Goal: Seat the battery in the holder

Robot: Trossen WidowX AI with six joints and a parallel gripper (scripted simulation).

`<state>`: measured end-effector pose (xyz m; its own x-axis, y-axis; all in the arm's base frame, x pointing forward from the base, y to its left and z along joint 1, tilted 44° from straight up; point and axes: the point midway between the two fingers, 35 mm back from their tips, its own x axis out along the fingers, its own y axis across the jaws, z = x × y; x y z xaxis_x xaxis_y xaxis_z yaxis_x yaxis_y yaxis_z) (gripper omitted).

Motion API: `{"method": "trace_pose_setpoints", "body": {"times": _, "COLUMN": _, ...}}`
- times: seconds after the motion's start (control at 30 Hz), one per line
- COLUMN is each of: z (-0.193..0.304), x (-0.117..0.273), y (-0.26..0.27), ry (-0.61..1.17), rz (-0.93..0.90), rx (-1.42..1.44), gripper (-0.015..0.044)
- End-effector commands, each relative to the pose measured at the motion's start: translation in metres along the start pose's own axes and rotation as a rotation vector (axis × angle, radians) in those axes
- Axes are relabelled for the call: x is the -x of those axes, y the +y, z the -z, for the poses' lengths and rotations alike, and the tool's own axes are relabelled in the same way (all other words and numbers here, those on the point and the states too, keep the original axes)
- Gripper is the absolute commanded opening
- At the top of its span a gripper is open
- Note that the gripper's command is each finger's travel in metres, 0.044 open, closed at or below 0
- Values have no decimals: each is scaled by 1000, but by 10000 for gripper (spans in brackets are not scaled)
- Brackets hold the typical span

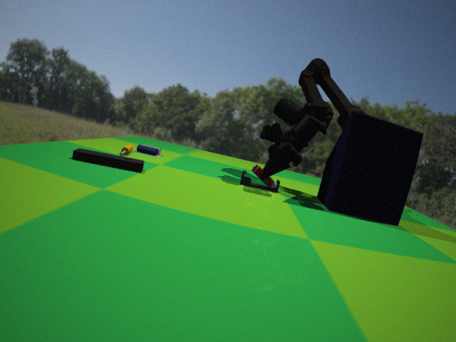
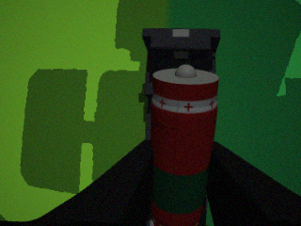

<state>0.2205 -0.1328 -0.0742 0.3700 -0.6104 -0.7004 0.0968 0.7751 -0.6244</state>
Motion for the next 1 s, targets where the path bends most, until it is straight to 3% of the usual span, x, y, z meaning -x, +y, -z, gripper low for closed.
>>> {"method": "trace_pose_setpoints", "body": {"times": 0.0, "z": 6, "x": 2, "y": 2, "ry": 15, "rz": -8, "rx": 14, "gripper": 69}}
{"method": "trace_pose_setpoints", "body": {"times": 0.97, "z": -1, "x": -9, "y": 9, "ry": 93, "rz": -33, "rx": -6, "gripper": 69}}
